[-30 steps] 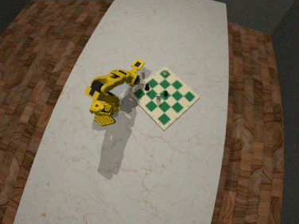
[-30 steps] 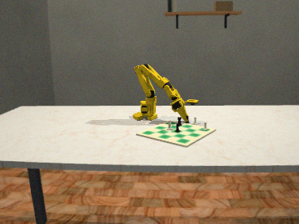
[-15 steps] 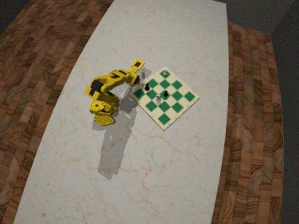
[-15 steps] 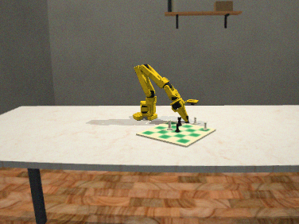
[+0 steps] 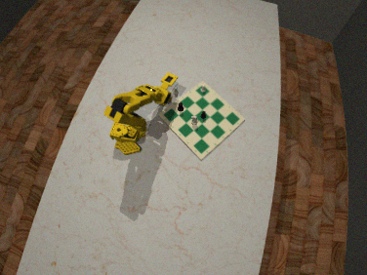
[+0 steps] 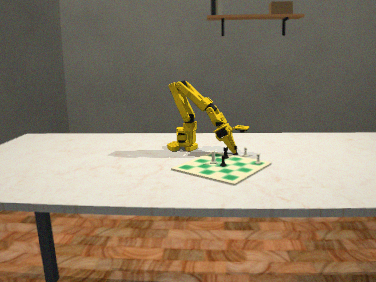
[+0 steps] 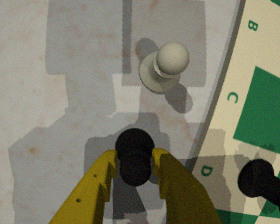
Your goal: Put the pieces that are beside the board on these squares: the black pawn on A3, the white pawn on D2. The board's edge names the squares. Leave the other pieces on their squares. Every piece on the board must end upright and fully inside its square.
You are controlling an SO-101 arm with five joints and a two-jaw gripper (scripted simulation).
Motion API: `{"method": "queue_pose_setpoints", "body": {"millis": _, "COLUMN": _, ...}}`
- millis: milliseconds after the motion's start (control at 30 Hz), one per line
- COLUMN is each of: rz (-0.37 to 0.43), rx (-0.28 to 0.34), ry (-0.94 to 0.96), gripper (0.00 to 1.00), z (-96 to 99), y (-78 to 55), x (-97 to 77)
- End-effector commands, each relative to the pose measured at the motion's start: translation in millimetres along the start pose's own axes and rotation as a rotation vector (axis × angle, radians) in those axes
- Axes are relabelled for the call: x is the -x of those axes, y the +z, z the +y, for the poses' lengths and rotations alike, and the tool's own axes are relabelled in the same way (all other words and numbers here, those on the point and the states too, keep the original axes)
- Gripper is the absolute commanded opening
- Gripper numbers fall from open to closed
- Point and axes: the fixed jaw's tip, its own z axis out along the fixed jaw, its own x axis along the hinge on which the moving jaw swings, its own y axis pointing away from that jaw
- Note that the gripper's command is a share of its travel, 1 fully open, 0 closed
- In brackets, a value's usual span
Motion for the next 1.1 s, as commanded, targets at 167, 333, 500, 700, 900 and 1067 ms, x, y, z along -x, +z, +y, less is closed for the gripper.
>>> {"method": "queue_pose_setpoints", "body": {"millis": 167, "rz": -0.012, "rx": -0.005, "ry": 0.015, "gripper": 0.09, "z": -2.1, "y": -2.3, "x": 7.0}}
{"method": "queue_pose_setpoints", "body": {"millis": 333, "rz": -0.012, "rx": -0.005, "ry": 0.016, "gripper": 0.09, "z": -2.3, "y": -2.5, "x": 7.6}}
{"method": "queue_pose_setpoints", "body": {"millis": 500, "rz": -0.012, "rx": -0.005, "ry": 0.016, "gripper": 0.09, "z": -2.3, "y": -2.5, "x": 7.6}}
{"method": "queue_pose_setpoints", "body": {"millis": 700, "rz": -0.012, "rx": -0.005, "ry": 0.016, "gripper": 0.08, "z": -2.3, "y": -2.5, "x": 7.6}}
{"method": "queue_pose_setpoints", "body": {"millis": 900, "rz": -0.012, "rx": -0.005, "ry": 0.016, "gripper": 0.05, "z": -2.3, "y": -2.5, "x": 7.6}}
{"method": "queue_pose_setpoints", "body": {"millis": 1067, "rz": -0.012, "rx": -0.005, "ry": 0.016, "gripper": 0.03, "z": -2.3, "y": -2.5, "x": 7.6}}
